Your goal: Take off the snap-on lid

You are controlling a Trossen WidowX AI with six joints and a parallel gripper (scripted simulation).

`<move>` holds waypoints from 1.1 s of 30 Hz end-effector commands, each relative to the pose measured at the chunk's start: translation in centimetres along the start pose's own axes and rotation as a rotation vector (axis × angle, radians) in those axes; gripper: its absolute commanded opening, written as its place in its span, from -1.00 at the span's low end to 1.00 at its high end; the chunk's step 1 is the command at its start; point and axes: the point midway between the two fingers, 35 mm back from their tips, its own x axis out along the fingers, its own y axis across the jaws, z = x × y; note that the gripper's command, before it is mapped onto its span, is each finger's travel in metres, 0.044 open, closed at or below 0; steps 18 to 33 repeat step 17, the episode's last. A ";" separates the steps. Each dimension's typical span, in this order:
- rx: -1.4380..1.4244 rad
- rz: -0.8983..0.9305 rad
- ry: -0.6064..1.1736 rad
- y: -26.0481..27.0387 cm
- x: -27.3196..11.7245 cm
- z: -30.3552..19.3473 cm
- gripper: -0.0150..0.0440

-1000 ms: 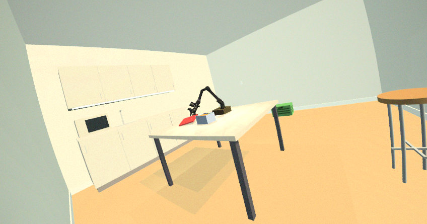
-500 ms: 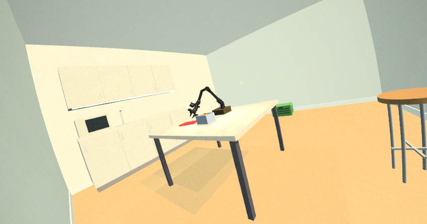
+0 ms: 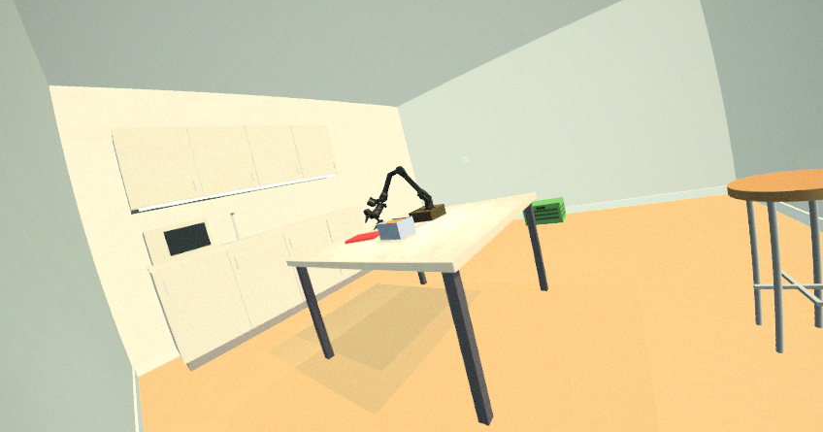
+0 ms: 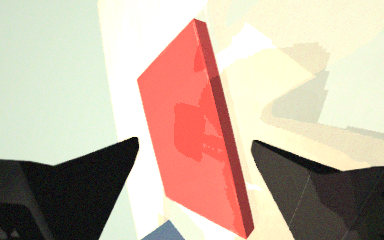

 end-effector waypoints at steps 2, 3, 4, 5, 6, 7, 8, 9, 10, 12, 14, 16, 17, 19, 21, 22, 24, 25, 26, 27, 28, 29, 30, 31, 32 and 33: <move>-0.006 0.003 0.001 -0.5 -0.9 -0.1 1.00; -0.006 0.003 0.001 -0.6 -1.1 -0.1 1.00; -0.006 0.003 0.001 -0.7 -1.2 -0.1 1.00; -0.006 0.003 0.001 -0.9 -1.4 -0.1 1.00; -0.006 0.002 0.001 -1.0 -1.5 -0.1 1.00; -0.006 0.002 0.001 -1.1 -1.7 -0.1 1.00; -0.006 0.002 0.001 -1.3 -1.8 -0.1 1.00; -0.006 0.002 0.001 -1.4 -2.0 -0.1 1.00; -0.006 0.002 0.001 -1.5 -2.1 -0.1 1.00; -0.006 0.001 0.001 -1.8 -2.4 -0.1 1.00; -0.006 0.001 0.001 -2.1 -2.7 -0.1 1.00; -0.006 0.001 0.001 -2.3 -3.0 -0.1 1.00; -0.006 0.000 0.001 -2.5 -3.2 -0.1 1.00; -0.006 0.000 0.001 -2.5 -3.2 -0.1 1.00; -0.006 0.000 0.001 -2.5 -3.2 -0.1 1.00; -0.006 0.000 0.001 -2.5 -3.2 -0.1 1.00; -0.006 0.000 0.001 -2.5 -3.2 -0.1 1.00; -0.006 0.000 0.001 -2.5 -3.2 -0.1 1.00; -0.006 0.000 0.001 -2.5 -3.2 -0.1 1.00; -0.006 0.000 0.001 -2.5 -3.2 -0.1 1.00; -0.006 0.000 0.001 -2.5 -3.2 -0.1 1.00; -0.006 0.000 0.001 -2.5 -3.2 -0.1 1.00; -0.006 0.000 0.001 -2.5 -3.2 -0.1 1.00; -0.006 0.000 0.001 -2.5 -3.2 -0.1 1.00; -0.006 0.000 0.001 -2.5 -3.2 -0.1 1.00; -0.006 0.000 0.001 -2.5 -3.2 -0.1 1.00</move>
